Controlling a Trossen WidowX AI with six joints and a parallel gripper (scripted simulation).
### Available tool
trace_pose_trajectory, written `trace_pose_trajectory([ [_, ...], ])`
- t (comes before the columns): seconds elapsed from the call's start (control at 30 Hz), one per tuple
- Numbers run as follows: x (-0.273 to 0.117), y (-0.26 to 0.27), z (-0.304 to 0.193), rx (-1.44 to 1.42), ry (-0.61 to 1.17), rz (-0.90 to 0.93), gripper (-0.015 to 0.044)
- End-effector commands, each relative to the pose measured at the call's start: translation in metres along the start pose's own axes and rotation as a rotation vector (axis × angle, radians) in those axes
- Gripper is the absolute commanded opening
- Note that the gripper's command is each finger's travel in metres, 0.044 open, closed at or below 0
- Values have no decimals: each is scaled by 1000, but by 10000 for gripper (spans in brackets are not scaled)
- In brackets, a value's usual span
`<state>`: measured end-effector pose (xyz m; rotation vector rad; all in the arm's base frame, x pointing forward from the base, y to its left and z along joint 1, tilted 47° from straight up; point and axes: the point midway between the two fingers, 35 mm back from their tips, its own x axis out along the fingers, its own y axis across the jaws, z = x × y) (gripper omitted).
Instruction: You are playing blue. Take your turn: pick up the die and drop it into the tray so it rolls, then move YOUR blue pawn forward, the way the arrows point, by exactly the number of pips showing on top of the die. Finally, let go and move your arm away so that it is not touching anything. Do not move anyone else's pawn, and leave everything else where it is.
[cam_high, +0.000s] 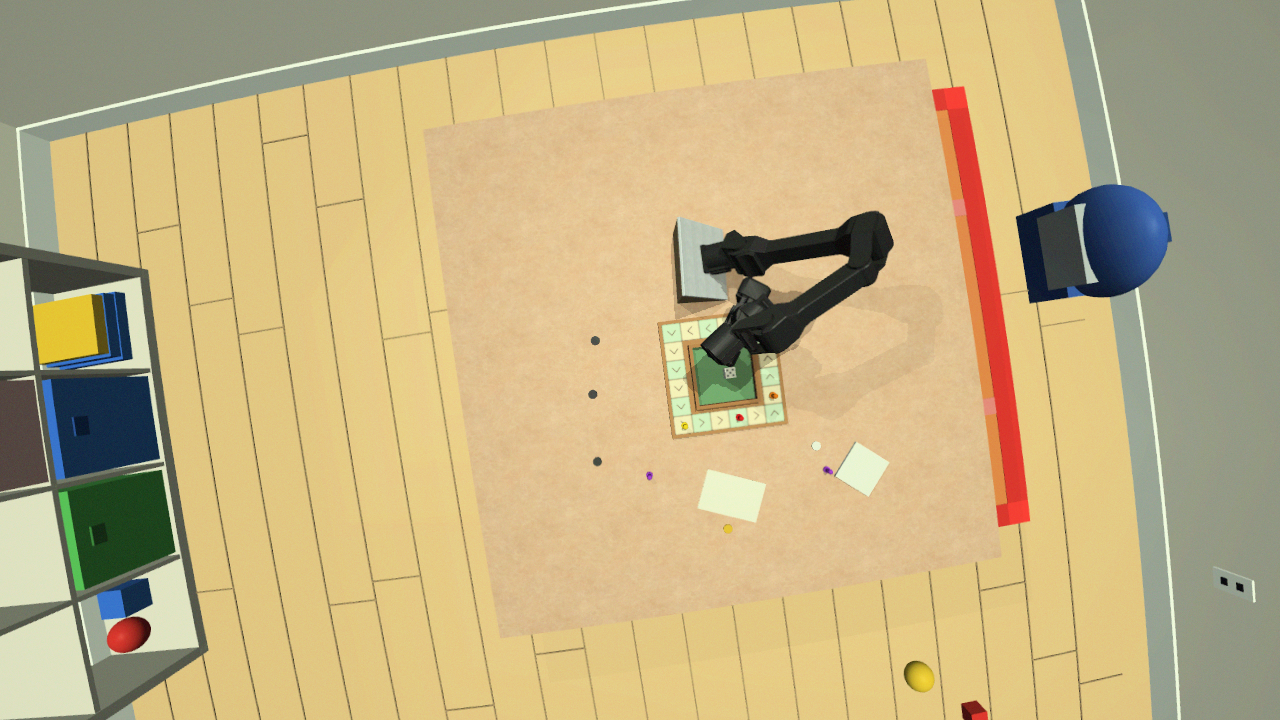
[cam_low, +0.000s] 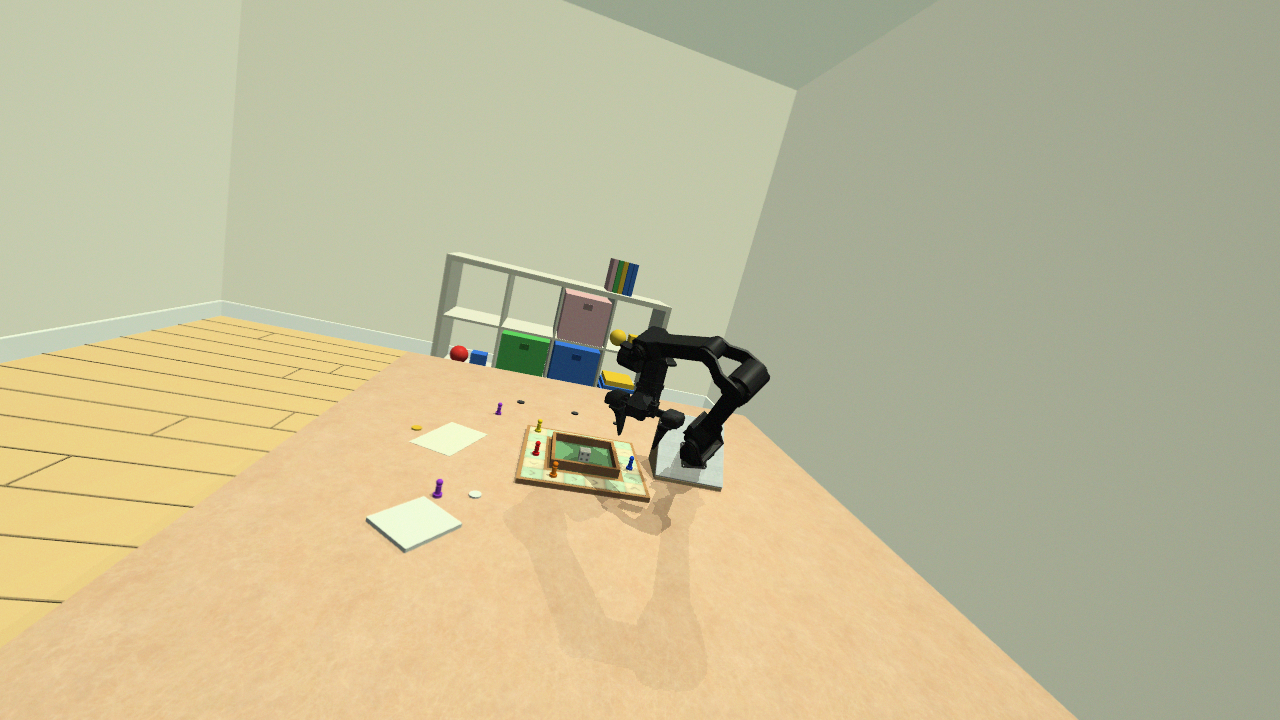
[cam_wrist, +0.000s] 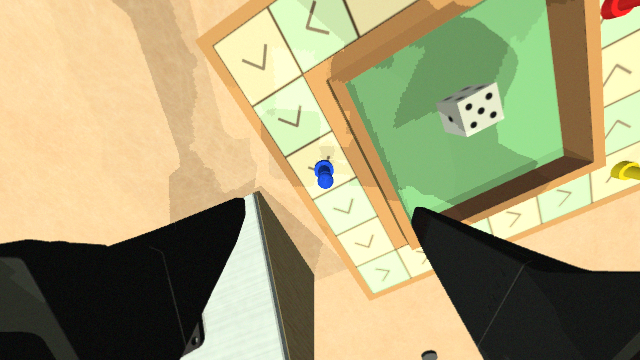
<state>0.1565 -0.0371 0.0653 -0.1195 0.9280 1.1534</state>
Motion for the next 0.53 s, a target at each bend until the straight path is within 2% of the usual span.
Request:
trace_pose_trajectory([
  [0.0, -26, -10, -4, 313, 6, -16, 440],
  [0.2, -71, -16, -13, 939, 0, -14, 440],
  [0.5, -66, -16, -11, 862, -7, -18, 440],
])
